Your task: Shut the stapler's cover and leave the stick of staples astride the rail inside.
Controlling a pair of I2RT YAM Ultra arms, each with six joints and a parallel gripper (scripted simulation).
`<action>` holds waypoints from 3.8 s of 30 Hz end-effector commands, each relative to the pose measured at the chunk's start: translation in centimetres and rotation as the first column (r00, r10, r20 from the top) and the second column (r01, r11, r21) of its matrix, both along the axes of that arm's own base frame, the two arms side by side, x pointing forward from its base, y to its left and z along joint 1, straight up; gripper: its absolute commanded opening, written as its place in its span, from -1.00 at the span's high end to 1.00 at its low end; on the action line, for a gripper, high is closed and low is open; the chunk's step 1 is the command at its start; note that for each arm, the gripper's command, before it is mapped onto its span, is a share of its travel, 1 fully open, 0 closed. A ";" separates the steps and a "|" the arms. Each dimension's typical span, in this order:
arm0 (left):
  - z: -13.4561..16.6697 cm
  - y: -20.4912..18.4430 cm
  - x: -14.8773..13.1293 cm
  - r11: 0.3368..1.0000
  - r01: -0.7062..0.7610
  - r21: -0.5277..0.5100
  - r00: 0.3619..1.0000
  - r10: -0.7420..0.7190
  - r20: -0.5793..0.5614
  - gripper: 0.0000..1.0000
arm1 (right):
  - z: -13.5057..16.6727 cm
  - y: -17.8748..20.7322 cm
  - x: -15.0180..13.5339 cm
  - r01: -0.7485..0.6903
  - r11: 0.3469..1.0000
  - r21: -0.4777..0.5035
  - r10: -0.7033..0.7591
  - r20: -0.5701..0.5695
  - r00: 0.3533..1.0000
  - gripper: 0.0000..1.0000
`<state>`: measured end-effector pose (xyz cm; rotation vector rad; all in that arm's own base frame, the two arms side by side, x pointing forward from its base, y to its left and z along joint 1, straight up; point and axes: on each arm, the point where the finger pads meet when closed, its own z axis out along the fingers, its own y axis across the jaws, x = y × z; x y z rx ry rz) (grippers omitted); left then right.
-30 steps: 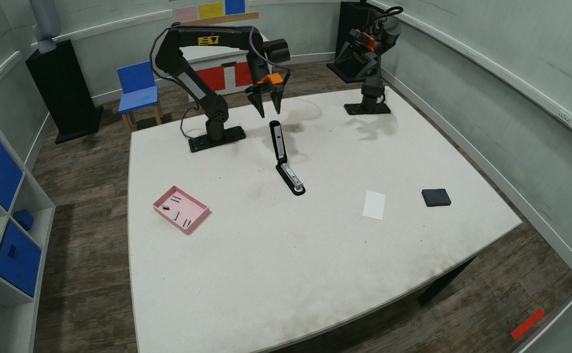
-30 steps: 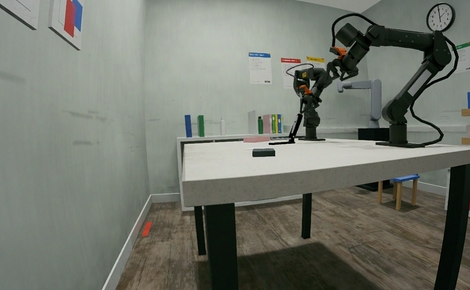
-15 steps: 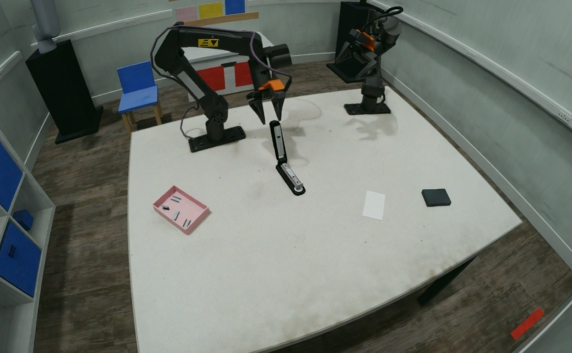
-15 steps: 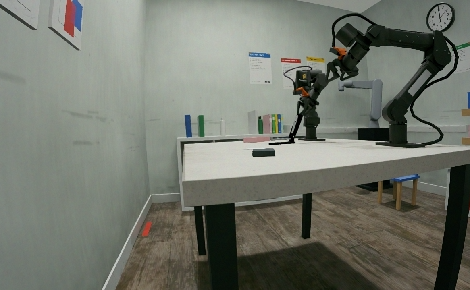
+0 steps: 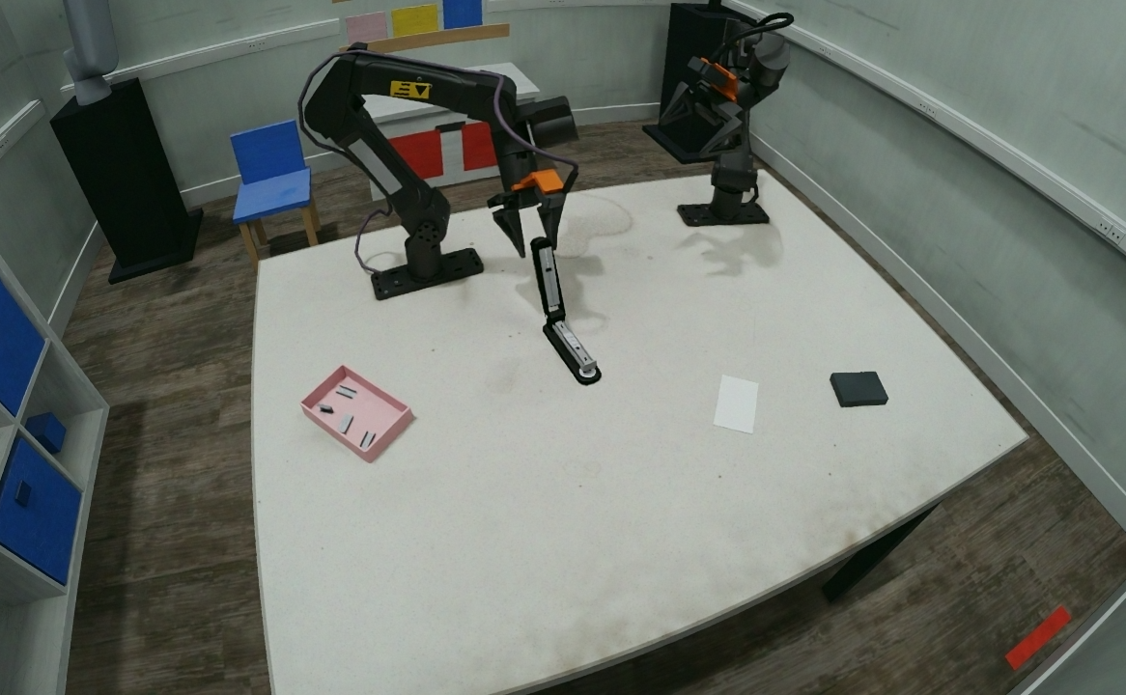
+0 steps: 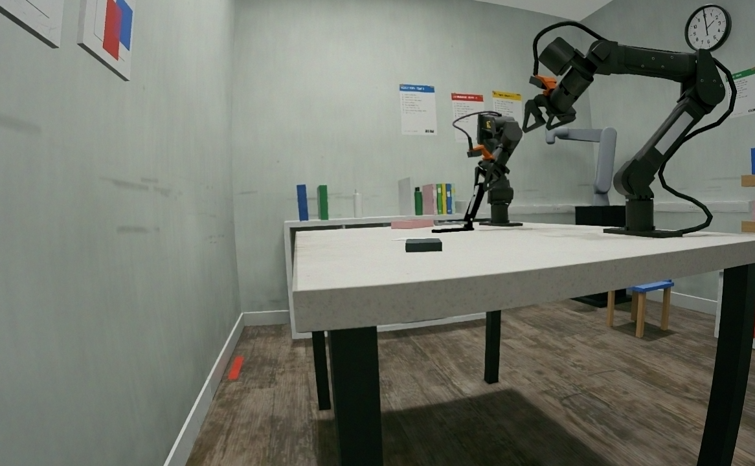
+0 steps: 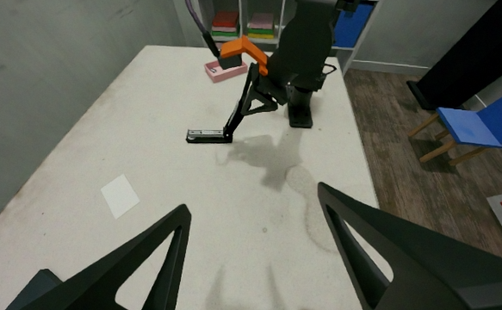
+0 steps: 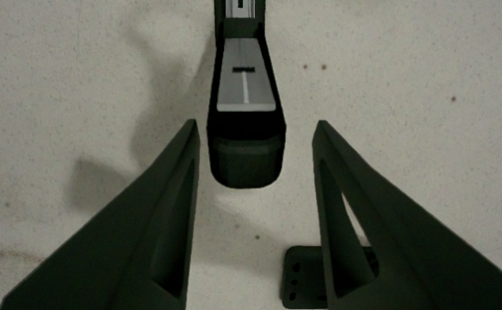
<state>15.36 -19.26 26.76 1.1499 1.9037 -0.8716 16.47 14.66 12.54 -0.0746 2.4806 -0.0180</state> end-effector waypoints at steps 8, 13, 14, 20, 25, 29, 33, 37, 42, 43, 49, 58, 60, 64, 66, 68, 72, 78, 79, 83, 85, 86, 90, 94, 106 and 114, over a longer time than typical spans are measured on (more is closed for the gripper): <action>1.3 -0.1 -0.1 1.000 0.012 -0.021 1.000 -0.011 0.024 -1.00 | -0.3 0.6 1.2 -0.012 0.999 0.040 0.011 0.020 1.000 0.00; 1.3 -0.1 -0.1 1.000 0.012 -0.021 1.000 -0.011 0.024 -1.00 | -0.9 0.6 1.7 -0.011 0.999 0.040 0.011 0.021 1.000 0.00; 1.3 -0.1 -0.1 1.000 0.012 -0.021 1.000 -0.011 0.024 -1.00 | -1.0 0.6 1.7 -0.012 0.999 0.040 0.011 0.021 1.000 0.00; 1.3 -0.1 -0.1 1.000 0.012 -0.021 1.000 -0.011 0.024 -1.00 | -0.6 0.7 2.0 -0.009 0.999 0.047 0.008 0.032 0.999 0.00; 1.3 -0.1 -0.1 1.000 0.012 -0.021 1.000 -0.011 0.024 -1.00 | -0.6 0.7 2.0 -0.009 0.999 0.047 0.008 0.032 0.999 0.00; 1.3 -0.1 -0.1 1.000 0.012 -0.021 1.000 -0.011 0.024 -1.00 | -0.6 0.7 2.0 -0.009 0.999 0.044 0.008 0.031 0.999 0.26; 1.3 -0.1 -0.1 1.000 0.012 -0.021 1.000 -0.011 0.024 -1.00 | -0.7 0.7 2.0 -0.008 0.999 0.044 0.007 0.030 1.000 0.34; 1.3 -0.1 -0.1 1.000 0.012 -0.021 1.000 -0.011 0.024 -1.00 | -0.7 0.7 2.0 -0.008 0.999 0.044 0.007 0.030 1.000 0.43; 1.3 -0.1 -0.1 1.000 0.012 -0.021 1.000 -0.011 0.024 -1.00 | -0.7 0.6 1.8 -0.010 0.999 0.040 0.009 0.026 1.000 0.51; 1.3 -0.1 -0.1 1.000 0.012 -0.021 1.000 -0.011 0.024 -1.00 | -0.7 0.6 1.8 -0.010 0.999 0.040 0.009 0.026 1.000 0.74; 1.3 -0.1 -0.1 1.000 0.012 -0.021 1.000 -0.011 0.024 -1.00 | -0.6 0.6 2.0 -0.011 1.000 0.028 0.012 -0.019 1.000 1.00; 1.3 -0.1 -0.1 1.000 0.012 -0.021 1.000 -0.011 0.024 -1.00 | -0.3 0.6 2.7 -0.009 1.000 0.025 0.012 -0.111 0.994 1.00; 1.3 -0.1 -0.1 1.000 0.012 -0.021 1.000 -0.011 0.024 -1.00 | -0.3 0.7 3.0 -0.008 1.000 0.024 0.012 -0.137 0.990 1.00; 1.3 -0.1 -0.1 1.000 0.012 -0.021 1.000 -0.011 0.024 -1.00 | -0.2 0.7 3.4 -0.007 1.000 0.023 0.012 -0.190 0.982 1.00; 1.3 -0.1 -0.1 1.000 0.012 -0.021 1.000 -0.011 0.024 -1.00 | -0.1 0.7 3.7 -0.007 1.000 0.022 0.011 -0.215 0.976 1.00; 1.3 -0.1 -0.1 1.000 0.012 -0.021 1.000 -0.011 0.024 -1.00 | -0.1 0.7 3.9 -0.006 1.000 0.021 0.011 -0.241 0.970 1.00; 1.3 -0.1 -0.1 1.000 0.012 -0.021 1.000 -0.011 0.024 -1.00 | 0.0 0.7 4.1 -0.006 1.000 0.020 0.011 -0.267 0.964 1.00; 1.3 -0.1 -0.1 1.000 0.012 -0.021 1.000 -0.011 0.024 -1.00 | 0.0 0.7 4.8 -0.005 1.000 0.017 0.010 -0.342 0.940 1.00; 1.3 -0.1 -0.1 1.000 0.012 -0.021 1.000 -0.011 0.024 -1.00 | 0.0 0.8 5.0 -0.005 1.000 0.017 0.010 -0.355 0.935 1.00; 1.3 -0.1 -0.1 1.000 0.012 -0.021 1.000 -0.011 0.024 -1.00 | 0.0 0.8 5.4 -0.004 1.000 0.015 0.010 -0.403 0.915 1.00; 1.3 -0.1 -0.1 1.000 0.012 -0.021 1.000 -0.011 0.024 -1.00 | 0.0 0.8 5.7 -0.004 1.000 0.014 0.009 -0.427 0.904 1.00; 1.3 -0.1 -0.1 1.000 0.012 -0.021 1.000 -0.011 0.024 -1.00 | 0.0 0.8 5.8 -0.004 1.000 0.013 0.009 -0.439 0.898 1.00; 1.3 -0.1 -0.1 1.000 0.012 -0.021 1.000 -0.011 0.024 -1.00 | 0.0 0.8 6.0 -0.003 1.000 0.012 0.009 -0.463 0.886 1.00; 1.3 -0.1 -0.1 1.000 0.012 -0.021 1.000 -0.011 0.024 -1.00 | 0.0 0.8 6.5 -0.003 1.000 0.010 0.008 -0.509 0.861 1.00; 1.3 -0.1 -0.1 1.000 0.012 -0.021 1.000 -0.011 0.024 -1.00 | -0.3 0.9 7.6 -0.002 1.000 0.005 0.005 -0.618 0.786 1.00; 1.3 -0.1 -0.1 1.000 0.012 -0.021 1.000 -0.011 0.024 -1.00 | -0.6 0.9 8.5 -0.002 1.000 0.000 0.002 -0.698 0.716 1.00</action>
